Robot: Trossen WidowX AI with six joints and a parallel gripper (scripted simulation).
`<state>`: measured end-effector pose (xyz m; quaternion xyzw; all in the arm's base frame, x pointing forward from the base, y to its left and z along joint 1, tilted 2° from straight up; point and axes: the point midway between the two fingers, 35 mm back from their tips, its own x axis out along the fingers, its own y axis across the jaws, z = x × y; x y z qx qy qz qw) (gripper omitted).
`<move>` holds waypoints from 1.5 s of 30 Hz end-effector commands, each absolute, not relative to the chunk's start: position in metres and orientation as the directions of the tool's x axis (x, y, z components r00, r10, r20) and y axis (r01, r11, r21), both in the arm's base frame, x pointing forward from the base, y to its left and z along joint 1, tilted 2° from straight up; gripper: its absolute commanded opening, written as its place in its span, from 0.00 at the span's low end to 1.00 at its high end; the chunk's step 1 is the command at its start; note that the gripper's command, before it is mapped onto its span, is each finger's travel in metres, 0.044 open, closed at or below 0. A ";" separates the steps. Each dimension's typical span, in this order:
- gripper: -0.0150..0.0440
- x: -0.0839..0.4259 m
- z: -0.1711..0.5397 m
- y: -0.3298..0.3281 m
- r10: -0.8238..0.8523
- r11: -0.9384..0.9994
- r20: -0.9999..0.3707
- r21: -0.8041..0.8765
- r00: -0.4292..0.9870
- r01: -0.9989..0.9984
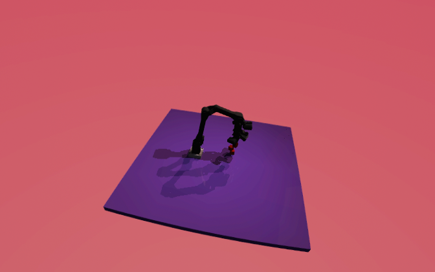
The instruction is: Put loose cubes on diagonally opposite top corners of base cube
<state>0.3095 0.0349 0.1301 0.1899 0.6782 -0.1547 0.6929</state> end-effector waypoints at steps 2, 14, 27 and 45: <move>0.43 0.311 0.129 0.043 0.046 0.809 -0.998 0.057 0.034 0.585; 0.43 0.311 0.112 0.046 0.040 0.799 -0.999 0.054 0.036 0.599; 0.43 0.310 0.098 0.047 0.036 0.800 -0.999 0.051 0.038 0.598; 0.43 0.313 0.069 0.048 0.046 0.793 -0.998 0.057 0.034 0.607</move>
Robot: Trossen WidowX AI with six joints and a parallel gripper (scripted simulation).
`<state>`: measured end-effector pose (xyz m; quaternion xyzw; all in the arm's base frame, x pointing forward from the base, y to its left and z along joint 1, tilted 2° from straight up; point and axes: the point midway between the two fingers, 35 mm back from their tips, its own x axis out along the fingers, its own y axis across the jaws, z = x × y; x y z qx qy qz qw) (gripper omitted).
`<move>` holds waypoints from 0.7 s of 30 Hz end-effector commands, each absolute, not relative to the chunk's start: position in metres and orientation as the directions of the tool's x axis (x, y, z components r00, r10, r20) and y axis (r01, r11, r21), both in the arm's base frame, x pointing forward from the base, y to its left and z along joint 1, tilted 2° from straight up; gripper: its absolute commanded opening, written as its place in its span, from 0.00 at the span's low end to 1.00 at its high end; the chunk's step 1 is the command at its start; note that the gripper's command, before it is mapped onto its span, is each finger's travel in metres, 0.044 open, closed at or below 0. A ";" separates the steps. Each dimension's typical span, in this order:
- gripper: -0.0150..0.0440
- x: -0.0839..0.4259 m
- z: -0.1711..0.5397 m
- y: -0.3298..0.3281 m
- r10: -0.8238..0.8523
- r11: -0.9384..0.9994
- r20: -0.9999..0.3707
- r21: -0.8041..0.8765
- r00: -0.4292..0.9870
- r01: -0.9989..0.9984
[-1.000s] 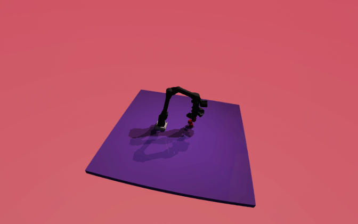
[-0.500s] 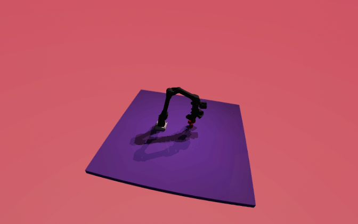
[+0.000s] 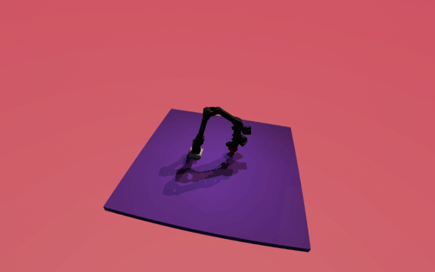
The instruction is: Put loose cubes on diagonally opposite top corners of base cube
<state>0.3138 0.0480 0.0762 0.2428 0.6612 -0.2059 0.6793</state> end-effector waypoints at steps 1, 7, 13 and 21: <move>0.43 0.313 0.069 0.048 0.046 0.793 -0.998 0.057 0.034 0.607; 0.43 0.313 0.069 0.048 0.046 0.793 -0.998 0.057 0.034 0.607; 0.43 0.313 0.068 0.049 0.046 0.797 -0.998 0.057 0.034 0.602; 0.43 0.313 0.068 0.049 0.046 0.797 -0.998 0.057 0.034 0.602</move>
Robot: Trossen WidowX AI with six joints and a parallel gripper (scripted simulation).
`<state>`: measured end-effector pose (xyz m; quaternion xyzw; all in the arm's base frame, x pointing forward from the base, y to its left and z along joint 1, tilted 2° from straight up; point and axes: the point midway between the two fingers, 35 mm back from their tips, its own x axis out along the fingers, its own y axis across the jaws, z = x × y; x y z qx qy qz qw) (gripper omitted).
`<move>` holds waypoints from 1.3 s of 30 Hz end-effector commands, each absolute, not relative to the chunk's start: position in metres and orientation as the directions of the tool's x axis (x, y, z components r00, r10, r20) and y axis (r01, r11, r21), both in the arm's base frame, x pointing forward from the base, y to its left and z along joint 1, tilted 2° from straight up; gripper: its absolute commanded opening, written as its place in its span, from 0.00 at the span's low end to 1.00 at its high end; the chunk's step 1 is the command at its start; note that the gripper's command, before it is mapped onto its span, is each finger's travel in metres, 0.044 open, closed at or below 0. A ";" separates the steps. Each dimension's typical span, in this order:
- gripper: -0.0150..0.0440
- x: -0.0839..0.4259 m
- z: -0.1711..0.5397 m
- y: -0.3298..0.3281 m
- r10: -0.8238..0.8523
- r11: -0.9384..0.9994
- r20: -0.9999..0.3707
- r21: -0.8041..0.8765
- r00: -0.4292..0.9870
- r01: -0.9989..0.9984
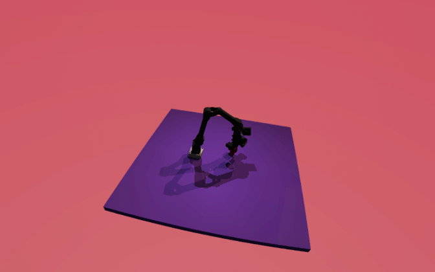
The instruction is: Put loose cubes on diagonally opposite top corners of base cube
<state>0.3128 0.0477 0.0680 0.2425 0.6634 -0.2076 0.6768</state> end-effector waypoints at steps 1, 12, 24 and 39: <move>0.43 0.313 0.068 0.049 0.046 0.797 -0.998 0.057 0.034 0.602; 0.60 0.313 0.068 0.049 0.046 0.797 -0.998 0.057 0.034 0.602; 0.60 0.312 0.091 0.047 0.041 0.797 -0.999 0.053 0.034 0.602; 0.60 0.311 0.121 0.045 0.041 0.797 -0.999 0.053 0.034 0.602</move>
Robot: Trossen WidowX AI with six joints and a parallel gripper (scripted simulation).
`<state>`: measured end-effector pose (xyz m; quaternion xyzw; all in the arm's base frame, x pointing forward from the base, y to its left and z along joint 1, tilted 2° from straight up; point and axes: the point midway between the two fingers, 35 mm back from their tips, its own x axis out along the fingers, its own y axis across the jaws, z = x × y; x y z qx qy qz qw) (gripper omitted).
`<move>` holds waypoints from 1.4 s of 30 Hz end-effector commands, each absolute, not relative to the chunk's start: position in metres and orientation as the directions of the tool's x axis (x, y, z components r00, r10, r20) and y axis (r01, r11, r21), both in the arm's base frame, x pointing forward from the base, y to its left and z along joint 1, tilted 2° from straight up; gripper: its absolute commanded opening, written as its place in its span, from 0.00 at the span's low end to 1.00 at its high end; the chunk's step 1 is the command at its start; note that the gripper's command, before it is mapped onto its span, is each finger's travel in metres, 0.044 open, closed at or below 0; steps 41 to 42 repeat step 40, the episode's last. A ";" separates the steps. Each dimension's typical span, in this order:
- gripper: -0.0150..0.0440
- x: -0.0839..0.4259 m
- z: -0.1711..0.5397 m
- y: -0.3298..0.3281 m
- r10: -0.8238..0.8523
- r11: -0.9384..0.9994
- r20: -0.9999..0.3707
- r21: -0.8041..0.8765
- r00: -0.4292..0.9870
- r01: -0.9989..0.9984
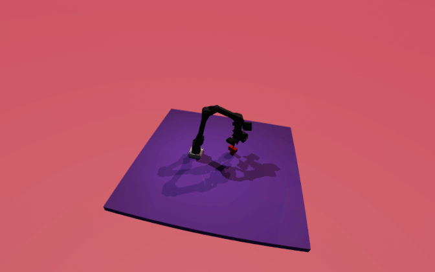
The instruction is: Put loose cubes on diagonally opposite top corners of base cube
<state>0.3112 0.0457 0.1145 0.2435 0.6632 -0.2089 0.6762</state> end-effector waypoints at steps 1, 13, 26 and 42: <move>0.60 0.311 0.122 0.045 0.041 0.797 -0.999 0.053 0.034 0.602; 0.82 0.311 0.138 0.045 0.041 0.794 -0.999 0.054 0.035 0.605; 0.93 0.281 0.145 0.133 0.048 0.793 -0.998 0.058 0.033 0.606; 0.93 0.255 0.147 0.175 0.053 0.793 -0.998 0.061 0.031 0.606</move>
